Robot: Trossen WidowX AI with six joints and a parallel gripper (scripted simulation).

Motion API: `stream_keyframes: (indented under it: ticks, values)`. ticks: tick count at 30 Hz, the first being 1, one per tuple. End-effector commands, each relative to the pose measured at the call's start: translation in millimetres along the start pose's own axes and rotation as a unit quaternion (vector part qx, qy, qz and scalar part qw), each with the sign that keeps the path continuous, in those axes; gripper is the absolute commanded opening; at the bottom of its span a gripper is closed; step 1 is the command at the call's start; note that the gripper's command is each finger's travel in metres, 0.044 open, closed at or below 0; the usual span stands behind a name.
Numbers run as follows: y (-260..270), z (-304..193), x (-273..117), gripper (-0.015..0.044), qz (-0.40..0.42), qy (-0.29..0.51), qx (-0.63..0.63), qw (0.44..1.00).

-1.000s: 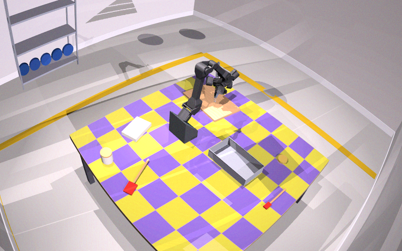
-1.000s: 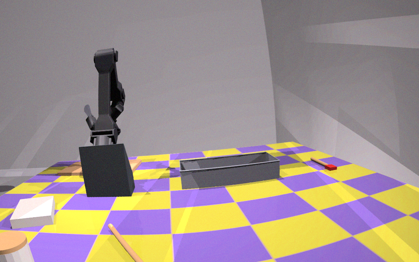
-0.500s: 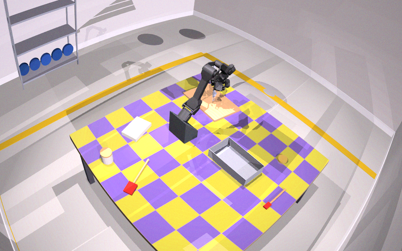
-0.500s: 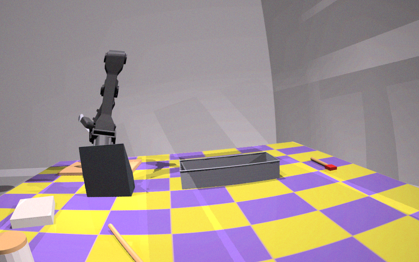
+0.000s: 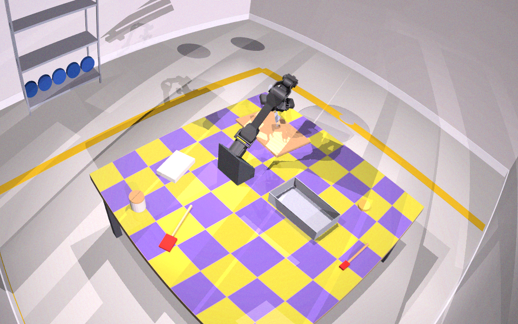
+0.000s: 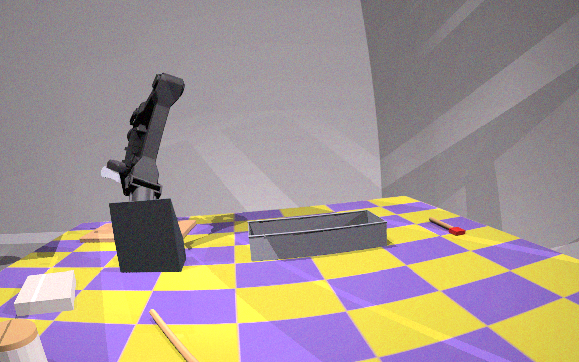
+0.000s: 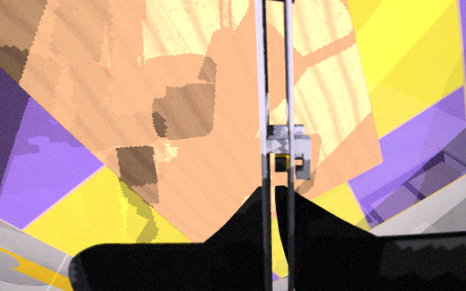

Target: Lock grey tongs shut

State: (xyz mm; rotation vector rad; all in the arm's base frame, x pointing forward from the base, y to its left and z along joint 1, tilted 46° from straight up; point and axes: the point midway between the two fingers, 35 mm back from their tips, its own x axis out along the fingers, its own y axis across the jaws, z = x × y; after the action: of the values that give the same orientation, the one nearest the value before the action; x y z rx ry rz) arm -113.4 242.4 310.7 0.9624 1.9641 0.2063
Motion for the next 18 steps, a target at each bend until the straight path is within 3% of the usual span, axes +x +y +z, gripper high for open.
stream_keyframes:
  ticks: [1, 18]
  values:
    - [-2, 1, -7, -0.015, 0.015, -0.042, -0.018, 0.999]
    - [2, 3, -35, -0.015, 0.08, -0.144, -0.098, 0.981]
